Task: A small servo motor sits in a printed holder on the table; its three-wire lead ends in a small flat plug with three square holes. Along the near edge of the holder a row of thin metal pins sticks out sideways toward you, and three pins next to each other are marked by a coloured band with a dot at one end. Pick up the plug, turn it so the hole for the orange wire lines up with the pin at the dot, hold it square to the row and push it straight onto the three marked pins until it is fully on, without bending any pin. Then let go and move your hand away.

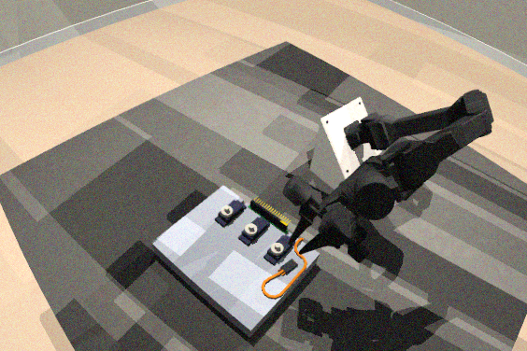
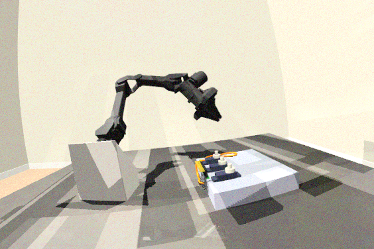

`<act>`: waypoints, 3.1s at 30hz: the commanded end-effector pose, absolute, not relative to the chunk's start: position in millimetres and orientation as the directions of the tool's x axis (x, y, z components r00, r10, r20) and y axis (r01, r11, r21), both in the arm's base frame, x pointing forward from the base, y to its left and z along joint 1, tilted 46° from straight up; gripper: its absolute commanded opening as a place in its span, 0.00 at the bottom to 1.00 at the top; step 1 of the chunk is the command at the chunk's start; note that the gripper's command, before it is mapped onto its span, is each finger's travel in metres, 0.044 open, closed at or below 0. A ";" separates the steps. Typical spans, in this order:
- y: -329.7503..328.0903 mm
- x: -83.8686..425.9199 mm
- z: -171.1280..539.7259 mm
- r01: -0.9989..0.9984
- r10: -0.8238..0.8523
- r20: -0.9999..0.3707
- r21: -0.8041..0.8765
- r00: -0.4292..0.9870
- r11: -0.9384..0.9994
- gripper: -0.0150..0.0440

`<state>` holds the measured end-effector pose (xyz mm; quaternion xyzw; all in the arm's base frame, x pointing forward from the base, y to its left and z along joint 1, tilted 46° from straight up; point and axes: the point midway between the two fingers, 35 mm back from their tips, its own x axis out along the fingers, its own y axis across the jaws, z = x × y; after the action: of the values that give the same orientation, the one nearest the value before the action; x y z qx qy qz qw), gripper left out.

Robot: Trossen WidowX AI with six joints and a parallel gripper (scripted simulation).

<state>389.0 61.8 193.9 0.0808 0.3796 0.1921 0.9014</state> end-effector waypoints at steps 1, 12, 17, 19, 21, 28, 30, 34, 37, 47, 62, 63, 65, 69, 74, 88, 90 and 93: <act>71.1 391.6 175.6 -0.277 0.468 -0.707 0.378 0.529 0.884 0.45; 92.5 390.0 134.8 -0.177 0.608 -0.757 0.582 0.239 0.794 0.45; 101.5 387.9 119.8 -0.094 0.666 -0.737 0.659 0.114 0.746 0.45; 104.9 387.1 114.4 -0.055 0.688 -0.723 0.686 0.066 0.726 0.45; 108.0 386.4 109.7 -0.017 0.708 -0.706 0.707 0.025 0.707 0.45; 110.0 386.2 107.1 -0.002 0.715 -0.700 0.715 0.011 0.700 0.45; 114.8 386.5 102.5 -0.002 0.715 -0.699 0.715 0.011 0.700 0.45; 127.0 386.4 90.8 -0.002 0.715 -0.699 0.715 0.011 0.699 0.45; 127.2 386.4 90.6 -0.002 0.715 -0.699 0.715 0.011 0.699 0.45; 136.1 386.6 82.0 -0.002 0.716 -0.698 0.716 0.011 0.699 0.45; 130.3 387.3 87.3 -0.002 0.715 -0.699 0.715 0.011 0.699 0.25; 126.8 387.5 90.5 -0.002 0.714 -0.700 0.714 0.011 0.700 0.25; 118.0 387.7 98.8 -0.002 0.714 -0.700 0.714 0.011 0.700 0.25; 99.0 386.5 117.6 -0.002 0.714 -0.700 0.714 0.011 0.700 0.25; 95.5 385.8 120.8 0.004 0.714 -0.700 0.714 0.011 0.700 0.25; 80.0 369.2 109.7 0.415 0.710 -0.704 0.649 0.011 0.638 0.25; 77.6 366.3 107.9 0.477 0.709 -0.705 0.627 0.011 0.616 0.25; 74.1 361.9 105.2 0.565 0.708 -0.706 0.589 0.011 0.578 0.25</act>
<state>367.0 79.5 107.1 0.4229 0.6970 0.1073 0.5690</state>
